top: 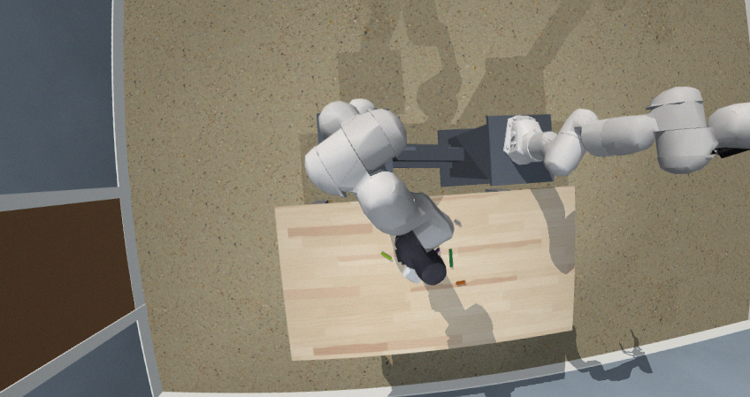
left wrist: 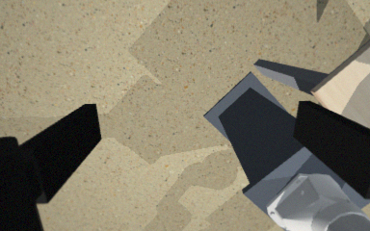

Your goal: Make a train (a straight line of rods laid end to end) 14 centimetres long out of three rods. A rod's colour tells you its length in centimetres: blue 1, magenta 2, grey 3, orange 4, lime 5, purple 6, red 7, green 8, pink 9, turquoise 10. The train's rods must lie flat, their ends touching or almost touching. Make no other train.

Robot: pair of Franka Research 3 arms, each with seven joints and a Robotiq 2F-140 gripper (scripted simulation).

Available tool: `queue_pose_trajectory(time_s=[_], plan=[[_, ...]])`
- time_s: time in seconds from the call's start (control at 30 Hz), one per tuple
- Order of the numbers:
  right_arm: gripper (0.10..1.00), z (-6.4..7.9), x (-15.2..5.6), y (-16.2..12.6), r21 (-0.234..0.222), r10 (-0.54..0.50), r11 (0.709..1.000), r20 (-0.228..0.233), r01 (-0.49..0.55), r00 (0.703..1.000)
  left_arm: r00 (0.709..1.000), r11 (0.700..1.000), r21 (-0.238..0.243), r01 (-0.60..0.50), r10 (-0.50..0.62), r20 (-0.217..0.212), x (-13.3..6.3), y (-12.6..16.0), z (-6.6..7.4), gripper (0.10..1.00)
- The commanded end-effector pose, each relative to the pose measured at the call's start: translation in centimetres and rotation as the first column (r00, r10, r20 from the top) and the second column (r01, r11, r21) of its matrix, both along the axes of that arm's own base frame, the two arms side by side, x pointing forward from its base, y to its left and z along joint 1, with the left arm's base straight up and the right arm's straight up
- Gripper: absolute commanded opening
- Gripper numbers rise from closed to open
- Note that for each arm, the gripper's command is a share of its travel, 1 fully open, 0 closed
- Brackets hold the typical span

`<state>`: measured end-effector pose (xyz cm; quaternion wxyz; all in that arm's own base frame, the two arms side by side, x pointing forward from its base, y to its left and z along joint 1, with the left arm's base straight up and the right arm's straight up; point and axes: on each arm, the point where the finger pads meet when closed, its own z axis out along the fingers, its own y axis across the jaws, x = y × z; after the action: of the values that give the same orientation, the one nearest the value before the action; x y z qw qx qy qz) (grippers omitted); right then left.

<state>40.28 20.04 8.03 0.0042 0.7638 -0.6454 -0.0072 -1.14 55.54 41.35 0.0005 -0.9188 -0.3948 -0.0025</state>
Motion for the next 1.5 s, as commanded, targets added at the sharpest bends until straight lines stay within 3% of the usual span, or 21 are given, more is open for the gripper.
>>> queue_pose_trajectory(time_s=[0.0,1.47], plan=[[1.0,0.02,0.27,-2.34,-0.005,-0.166,0.986,0.018,0.166,0.986,1.0,1.0,-0.003,0.003,-0.003,-0.004,-0.16,-0.11,-0.05,1.0],[1.0,-0.03,0.23,-2.91,-0.004,-0.186,0.983,0.017,0.186,0.982,1.0,1.0,-0.003,0.003,-0.003,-0.004,-0.16,-0.11,-0.05,1.0]])
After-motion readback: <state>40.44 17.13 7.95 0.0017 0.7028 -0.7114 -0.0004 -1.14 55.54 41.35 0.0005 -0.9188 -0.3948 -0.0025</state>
